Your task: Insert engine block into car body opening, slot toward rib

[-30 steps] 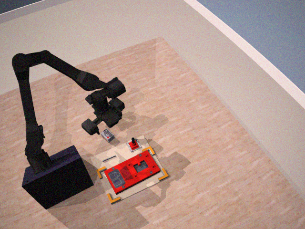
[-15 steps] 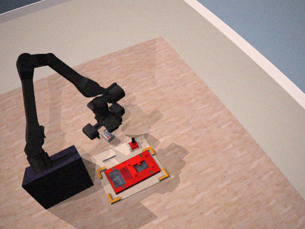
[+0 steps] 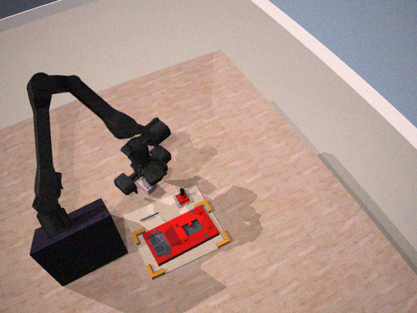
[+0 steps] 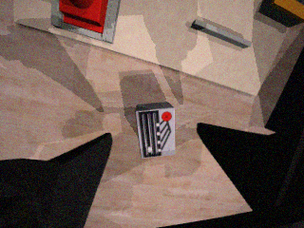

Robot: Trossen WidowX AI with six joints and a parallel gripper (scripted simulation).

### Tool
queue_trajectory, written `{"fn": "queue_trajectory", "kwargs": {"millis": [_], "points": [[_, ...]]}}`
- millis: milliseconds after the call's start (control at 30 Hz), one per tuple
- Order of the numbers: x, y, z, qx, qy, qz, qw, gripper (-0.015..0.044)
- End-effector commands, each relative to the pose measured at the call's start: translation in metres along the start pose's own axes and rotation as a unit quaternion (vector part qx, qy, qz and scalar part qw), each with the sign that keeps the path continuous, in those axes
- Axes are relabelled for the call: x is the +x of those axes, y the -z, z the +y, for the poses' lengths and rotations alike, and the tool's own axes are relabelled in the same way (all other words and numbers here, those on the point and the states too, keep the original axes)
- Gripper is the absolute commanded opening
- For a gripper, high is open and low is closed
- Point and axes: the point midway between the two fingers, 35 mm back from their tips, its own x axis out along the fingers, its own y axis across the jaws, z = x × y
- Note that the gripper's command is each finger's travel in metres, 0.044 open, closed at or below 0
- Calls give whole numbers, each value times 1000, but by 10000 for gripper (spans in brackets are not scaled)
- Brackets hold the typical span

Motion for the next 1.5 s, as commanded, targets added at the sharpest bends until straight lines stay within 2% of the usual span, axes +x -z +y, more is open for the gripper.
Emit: {"fn": "queue_trajectory", "kwargs": {"millis": [0,267,500,633,1467], "points": [[2,-1,-1,3,1,-2,1000,361],[2,-1,-1,3,1,-2,1000,151],[2,-1,-1,3,1,-2,1000,105],[0,-1,-1,3,2,-2,1000,0],[-73,-6,0,2,4,-7,1000,0]]}}
